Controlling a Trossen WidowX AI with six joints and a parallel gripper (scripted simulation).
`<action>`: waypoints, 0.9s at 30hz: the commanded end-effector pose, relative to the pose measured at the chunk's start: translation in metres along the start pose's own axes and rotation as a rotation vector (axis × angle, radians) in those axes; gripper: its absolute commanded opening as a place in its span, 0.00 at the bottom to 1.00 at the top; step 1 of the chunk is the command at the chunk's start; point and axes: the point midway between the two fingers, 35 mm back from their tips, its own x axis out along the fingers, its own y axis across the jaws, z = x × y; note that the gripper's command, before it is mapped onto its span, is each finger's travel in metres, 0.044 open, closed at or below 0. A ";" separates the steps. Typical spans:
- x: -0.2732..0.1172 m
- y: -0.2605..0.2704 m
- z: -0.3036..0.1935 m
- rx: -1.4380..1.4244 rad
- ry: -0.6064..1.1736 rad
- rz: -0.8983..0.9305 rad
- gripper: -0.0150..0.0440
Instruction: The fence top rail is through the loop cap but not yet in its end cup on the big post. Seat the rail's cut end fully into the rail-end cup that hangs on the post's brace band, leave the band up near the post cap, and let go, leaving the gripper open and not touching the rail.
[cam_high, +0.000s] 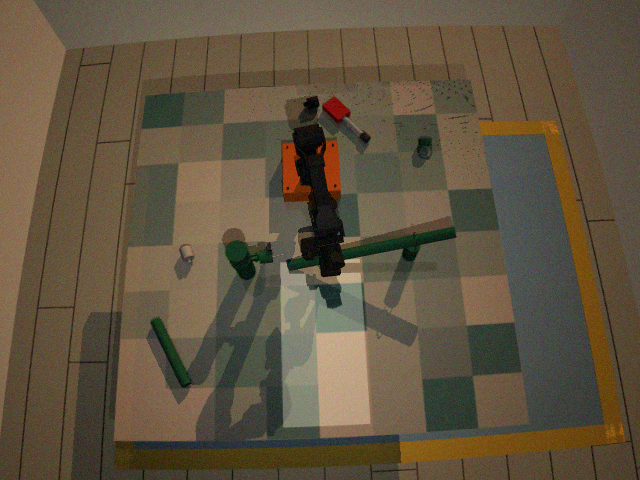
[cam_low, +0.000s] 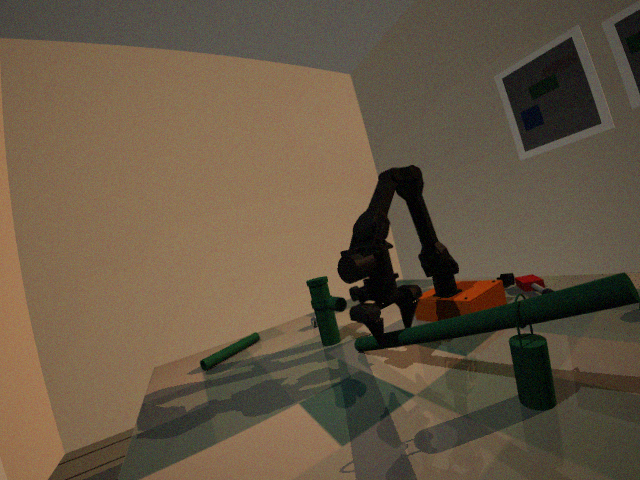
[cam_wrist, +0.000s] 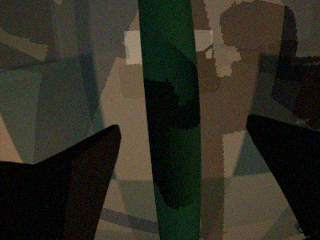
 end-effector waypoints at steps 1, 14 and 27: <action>0.006 -0.001 0.000 0.003 0.001 -0.003 1.00; 0.027 -0.003 0.000 0.003 0.001 -0.003 1.00; 0.028 -0.003 0.000 0.003 0.001 -0.003 0.64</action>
